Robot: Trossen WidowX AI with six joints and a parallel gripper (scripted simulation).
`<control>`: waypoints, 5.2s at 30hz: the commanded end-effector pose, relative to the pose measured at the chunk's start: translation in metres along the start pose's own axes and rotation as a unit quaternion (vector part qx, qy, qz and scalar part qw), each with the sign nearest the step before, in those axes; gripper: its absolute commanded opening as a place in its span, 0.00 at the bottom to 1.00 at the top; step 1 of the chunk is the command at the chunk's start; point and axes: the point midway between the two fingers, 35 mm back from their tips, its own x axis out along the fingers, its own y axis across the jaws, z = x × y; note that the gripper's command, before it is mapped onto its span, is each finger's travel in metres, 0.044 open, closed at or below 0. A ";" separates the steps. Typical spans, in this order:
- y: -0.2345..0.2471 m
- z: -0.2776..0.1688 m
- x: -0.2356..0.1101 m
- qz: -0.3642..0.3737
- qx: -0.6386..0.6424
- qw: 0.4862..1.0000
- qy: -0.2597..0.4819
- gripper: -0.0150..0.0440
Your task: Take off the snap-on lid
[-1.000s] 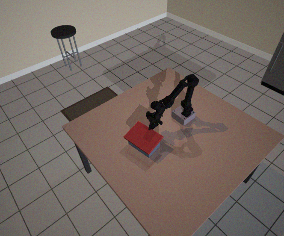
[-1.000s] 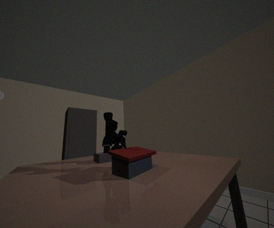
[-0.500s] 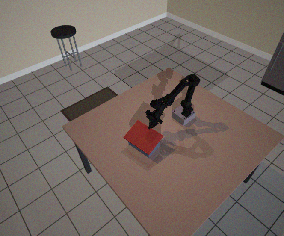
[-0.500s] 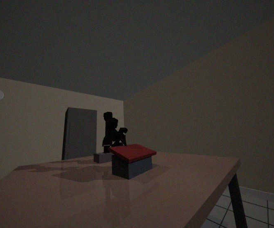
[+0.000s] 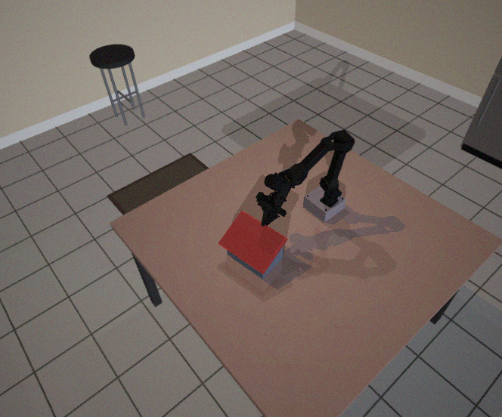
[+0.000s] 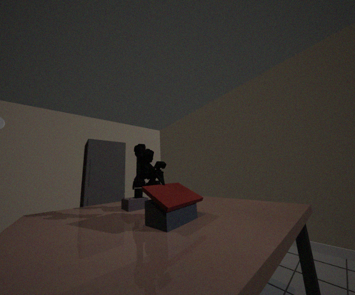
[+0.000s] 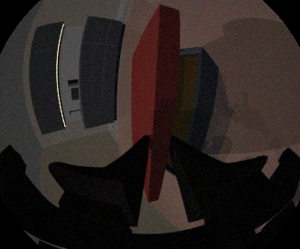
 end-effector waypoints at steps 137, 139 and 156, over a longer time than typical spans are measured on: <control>0.070 -0.144 -0.042 0.002 0.006 1.000 0.001 0.25; 0.070 -0.148 -0.042 0.002 0.006 1.000 0.001 0.25; 0.068 -0.182 -0.045 0.002 0.007 1.000 0.002 0.25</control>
